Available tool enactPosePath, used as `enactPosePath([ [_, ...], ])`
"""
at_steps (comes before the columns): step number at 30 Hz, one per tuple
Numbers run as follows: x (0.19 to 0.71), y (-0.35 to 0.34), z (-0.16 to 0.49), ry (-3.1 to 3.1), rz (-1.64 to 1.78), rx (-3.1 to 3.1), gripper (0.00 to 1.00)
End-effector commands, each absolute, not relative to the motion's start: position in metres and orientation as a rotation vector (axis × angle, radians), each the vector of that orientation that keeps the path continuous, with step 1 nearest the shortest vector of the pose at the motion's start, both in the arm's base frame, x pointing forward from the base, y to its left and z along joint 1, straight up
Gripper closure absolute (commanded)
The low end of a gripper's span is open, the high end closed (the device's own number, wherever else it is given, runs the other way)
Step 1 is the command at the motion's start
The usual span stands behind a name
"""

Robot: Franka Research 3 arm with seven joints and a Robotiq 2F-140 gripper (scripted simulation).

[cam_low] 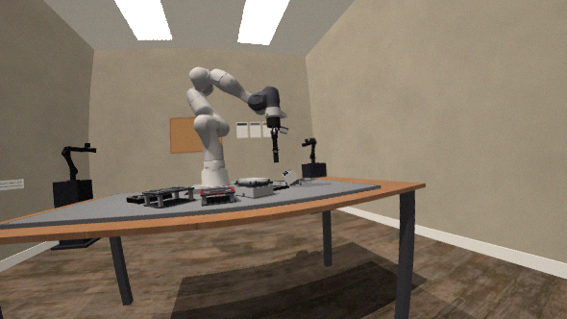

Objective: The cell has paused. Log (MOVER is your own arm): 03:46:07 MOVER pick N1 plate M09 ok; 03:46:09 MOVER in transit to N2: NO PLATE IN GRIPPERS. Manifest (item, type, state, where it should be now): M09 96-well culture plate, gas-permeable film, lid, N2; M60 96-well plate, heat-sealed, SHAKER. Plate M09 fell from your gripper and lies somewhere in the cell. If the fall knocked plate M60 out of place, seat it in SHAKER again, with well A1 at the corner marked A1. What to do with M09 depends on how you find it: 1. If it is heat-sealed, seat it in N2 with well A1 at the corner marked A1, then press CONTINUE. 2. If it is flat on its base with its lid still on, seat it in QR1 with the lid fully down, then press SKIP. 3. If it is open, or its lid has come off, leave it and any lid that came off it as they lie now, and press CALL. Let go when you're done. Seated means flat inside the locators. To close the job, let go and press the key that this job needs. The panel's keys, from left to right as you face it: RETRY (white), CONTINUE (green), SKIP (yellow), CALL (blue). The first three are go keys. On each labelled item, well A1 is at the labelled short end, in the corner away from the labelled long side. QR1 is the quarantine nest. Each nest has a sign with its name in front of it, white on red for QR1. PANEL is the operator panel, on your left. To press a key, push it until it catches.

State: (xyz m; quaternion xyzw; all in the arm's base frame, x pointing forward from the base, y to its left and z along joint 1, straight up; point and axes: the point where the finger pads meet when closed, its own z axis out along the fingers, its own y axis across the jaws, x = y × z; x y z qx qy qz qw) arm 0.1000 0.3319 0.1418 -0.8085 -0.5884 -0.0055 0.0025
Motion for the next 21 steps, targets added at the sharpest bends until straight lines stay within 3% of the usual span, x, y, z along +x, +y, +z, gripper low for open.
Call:
enactPosePath([
  [1,0.099,0.331,0.141,-1.849,-0.012,-2.535,0.9],
  [21,0.102,0.339,0.126,-1.849,-0.012,-2.535,0.9],
])
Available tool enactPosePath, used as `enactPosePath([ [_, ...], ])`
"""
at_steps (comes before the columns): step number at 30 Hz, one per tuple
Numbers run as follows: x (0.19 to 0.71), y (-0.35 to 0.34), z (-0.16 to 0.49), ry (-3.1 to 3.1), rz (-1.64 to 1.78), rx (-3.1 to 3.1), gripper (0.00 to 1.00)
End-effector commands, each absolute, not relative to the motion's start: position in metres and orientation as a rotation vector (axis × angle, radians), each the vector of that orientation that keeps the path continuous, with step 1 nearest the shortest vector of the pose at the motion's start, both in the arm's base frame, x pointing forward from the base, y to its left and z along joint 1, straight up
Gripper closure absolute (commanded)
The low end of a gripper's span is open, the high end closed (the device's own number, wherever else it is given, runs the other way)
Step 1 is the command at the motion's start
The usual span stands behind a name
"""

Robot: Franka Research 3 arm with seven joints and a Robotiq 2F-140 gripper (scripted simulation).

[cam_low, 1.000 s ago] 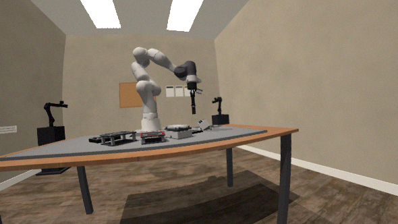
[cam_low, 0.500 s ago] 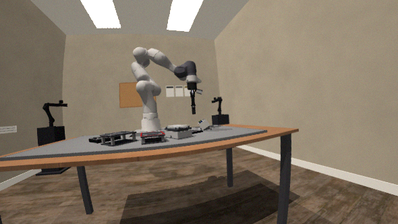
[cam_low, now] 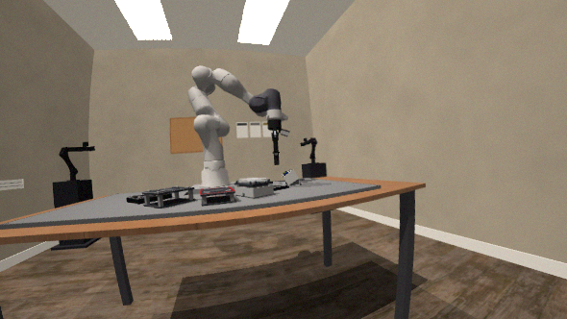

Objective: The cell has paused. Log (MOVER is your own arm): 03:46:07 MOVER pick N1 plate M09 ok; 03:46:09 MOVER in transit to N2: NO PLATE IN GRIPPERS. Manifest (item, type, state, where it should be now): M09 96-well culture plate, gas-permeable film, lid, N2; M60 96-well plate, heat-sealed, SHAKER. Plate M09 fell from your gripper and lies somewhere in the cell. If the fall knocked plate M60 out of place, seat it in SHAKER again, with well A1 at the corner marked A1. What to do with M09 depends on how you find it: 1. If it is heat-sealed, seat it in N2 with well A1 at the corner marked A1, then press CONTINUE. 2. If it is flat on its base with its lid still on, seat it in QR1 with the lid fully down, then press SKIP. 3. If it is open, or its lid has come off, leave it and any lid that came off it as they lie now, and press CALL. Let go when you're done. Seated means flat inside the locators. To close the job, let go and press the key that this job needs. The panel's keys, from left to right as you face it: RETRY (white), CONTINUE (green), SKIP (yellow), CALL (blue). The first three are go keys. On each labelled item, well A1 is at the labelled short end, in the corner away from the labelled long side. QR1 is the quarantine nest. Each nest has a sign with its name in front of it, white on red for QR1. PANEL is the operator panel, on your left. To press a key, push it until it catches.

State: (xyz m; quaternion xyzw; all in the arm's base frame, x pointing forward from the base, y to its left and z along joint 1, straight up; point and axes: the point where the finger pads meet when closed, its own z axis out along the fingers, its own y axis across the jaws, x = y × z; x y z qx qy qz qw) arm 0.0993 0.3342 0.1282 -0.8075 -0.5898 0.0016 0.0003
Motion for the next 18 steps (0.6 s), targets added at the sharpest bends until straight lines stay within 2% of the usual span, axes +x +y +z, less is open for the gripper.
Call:
enactPosePath([
  [1,0.102,0.34,0.124,-1.849,-0.012,-2.535,0.9],
  [18,0.106,0.352,0.104,-1.849,-0.012,-2.535,0.9],
])
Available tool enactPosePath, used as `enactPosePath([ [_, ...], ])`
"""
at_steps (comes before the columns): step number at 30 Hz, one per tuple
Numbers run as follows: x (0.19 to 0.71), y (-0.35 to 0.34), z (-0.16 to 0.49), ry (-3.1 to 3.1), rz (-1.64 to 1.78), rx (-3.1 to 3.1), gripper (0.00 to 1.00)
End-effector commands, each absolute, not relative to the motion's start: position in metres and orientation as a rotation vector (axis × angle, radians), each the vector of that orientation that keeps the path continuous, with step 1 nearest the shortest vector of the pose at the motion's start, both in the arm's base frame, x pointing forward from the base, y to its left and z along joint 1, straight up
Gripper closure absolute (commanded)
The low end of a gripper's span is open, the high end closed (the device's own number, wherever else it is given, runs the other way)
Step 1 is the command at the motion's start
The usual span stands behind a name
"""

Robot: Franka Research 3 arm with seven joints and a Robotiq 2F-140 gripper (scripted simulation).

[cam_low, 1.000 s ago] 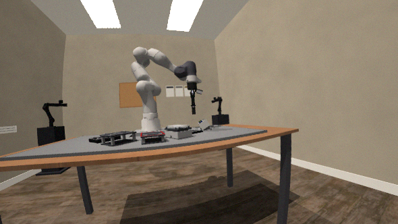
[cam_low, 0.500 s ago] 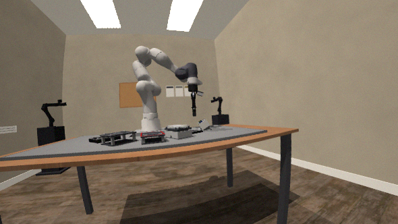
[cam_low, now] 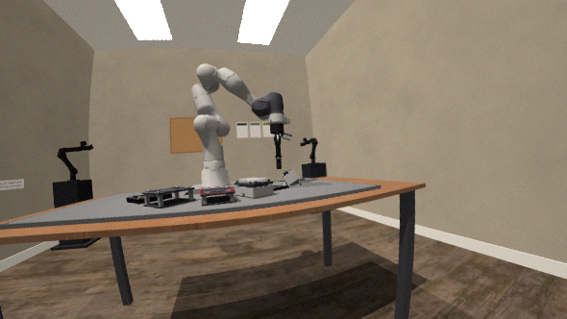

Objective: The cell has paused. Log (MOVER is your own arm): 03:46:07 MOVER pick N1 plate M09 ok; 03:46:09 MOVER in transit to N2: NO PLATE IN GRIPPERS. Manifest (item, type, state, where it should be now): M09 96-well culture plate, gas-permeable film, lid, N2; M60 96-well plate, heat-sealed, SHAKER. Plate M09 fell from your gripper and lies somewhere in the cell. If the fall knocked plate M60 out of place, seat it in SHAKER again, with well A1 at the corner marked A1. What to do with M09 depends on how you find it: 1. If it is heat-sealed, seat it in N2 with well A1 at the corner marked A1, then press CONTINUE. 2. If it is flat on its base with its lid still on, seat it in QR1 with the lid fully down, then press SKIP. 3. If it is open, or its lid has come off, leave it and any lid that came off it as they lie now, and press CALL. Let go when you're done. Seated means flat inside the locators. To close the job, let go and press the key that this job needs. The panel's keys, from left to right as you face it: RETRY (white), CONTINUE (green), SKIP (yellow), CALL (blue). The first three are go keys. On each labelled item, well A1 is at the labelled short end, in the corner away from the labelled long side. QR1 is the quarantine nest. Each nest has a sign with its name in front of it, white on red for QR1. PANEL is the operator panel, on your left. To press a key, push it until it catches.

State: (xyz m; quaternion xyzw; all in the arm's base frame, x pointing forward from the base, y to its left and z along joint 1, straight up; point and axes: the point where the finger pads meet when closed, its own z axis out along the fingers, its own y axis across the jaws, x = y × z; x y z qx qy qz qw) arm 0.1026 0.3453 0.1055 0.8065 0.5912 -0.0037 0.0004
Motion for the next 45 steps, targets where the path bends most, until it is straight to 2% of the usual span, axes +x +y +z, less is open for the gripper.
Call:
enactPosePath([
  [1,0.1062,0.3516,0.1035,1.853,0.012,2.541,0.9],
  [45,0.1079,0.357,0.0939,1.853,0.012,2.541,0.9],
])
